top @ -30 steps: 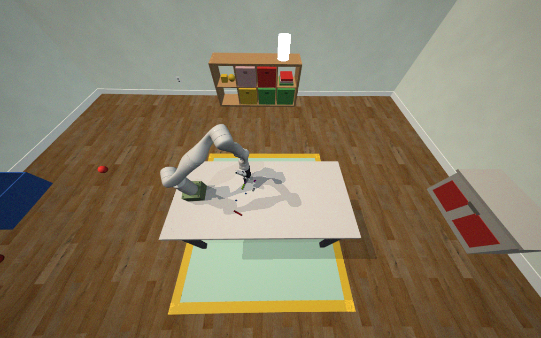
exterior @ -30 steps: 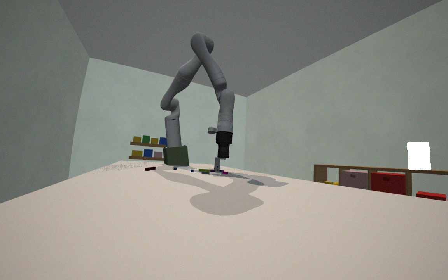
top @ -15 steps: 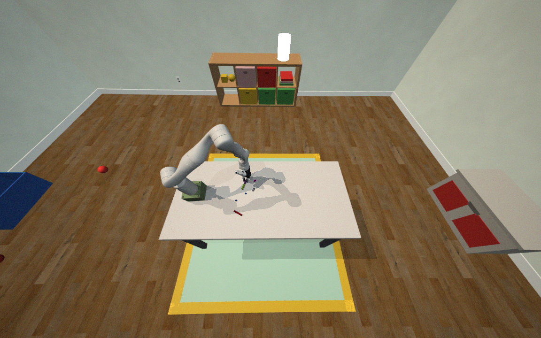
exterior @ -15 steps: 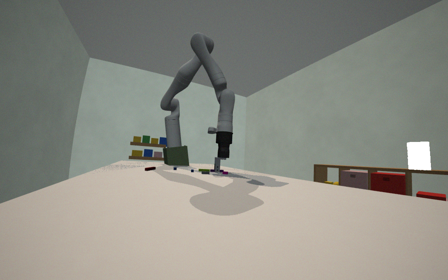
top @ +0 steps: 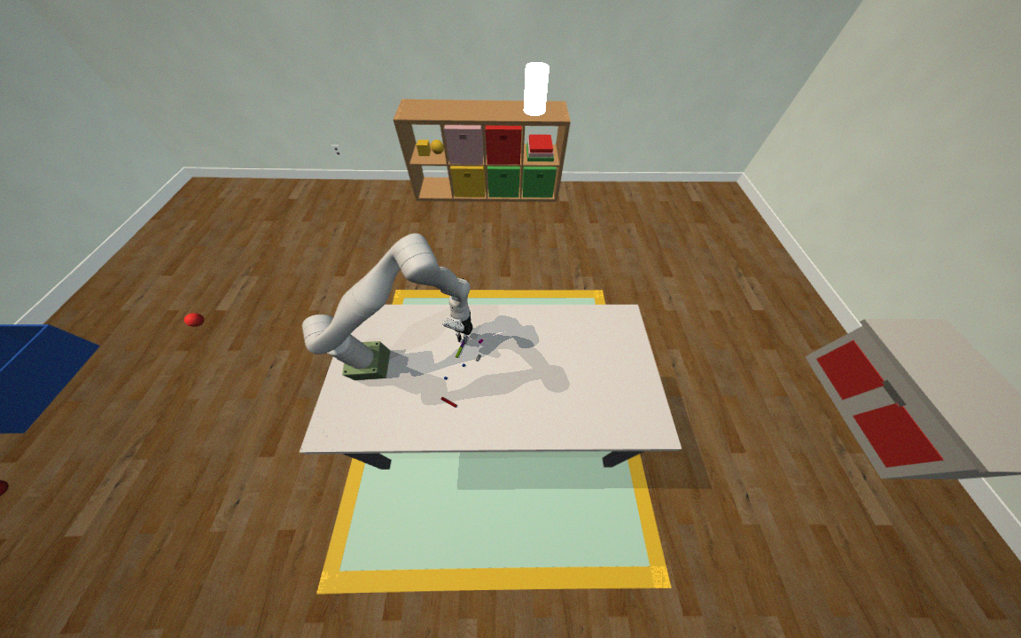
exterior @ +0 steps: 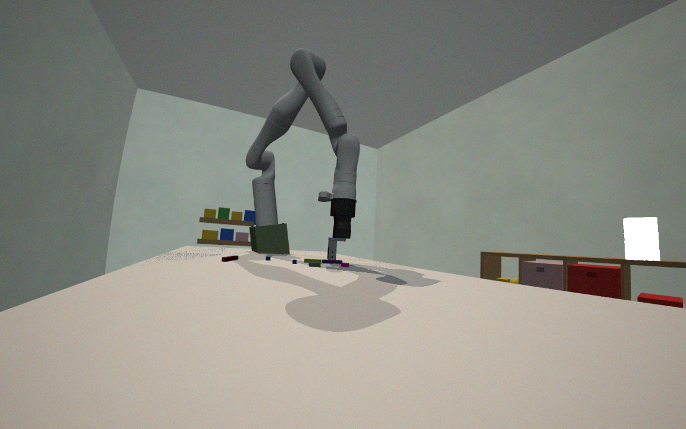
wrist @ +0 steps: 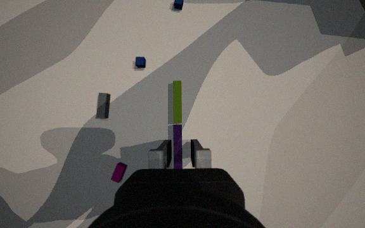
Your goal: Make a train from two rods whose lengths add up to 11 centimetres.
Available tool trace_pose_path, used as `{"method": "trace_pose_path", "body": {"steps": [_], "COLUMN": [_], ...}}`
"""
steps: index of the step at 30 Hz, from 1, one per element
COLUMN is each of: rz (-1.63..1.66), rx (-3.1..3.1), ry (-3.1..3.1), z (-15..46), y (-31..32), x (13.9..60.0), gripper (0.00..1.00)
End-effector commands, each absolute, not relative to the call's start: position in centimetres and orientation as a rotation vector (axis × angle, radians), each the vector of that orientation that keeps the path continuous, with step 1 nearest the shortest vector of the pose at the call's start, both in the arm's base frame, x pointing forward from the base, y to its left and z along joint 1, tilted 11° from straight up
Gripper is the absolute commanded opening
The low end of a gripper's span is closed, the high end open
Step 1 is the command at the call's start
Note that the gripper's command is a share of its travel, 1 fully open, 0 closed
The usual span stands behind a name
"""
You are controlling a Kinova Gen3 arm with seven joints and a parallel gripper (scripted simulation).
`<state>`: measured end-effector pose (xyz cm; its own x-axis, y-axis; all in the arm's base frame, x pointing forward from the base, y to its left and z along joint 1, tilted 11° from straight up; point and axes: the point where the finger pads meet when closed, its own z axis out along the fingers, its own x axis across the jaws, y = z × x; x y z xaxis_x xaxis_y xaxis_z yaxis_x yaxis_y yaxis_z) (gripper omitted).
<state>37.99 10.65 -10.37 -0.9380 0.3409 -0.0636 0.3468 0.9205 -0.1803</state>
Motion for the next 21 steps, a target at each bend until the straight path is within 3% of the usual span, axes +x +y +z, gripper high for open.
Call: {"method": "trace_pose_path", "body": {"steps": [1, 21], "rz": [-0.281, -0.281], "rx": [0.548, 0.548], "ry": [3.039, 3.039], "z": [-8.9, -2.5], "y": [11.0, 12.2], "x": [38.5, 38.4], "gripper": [0.54, 0.54]}}
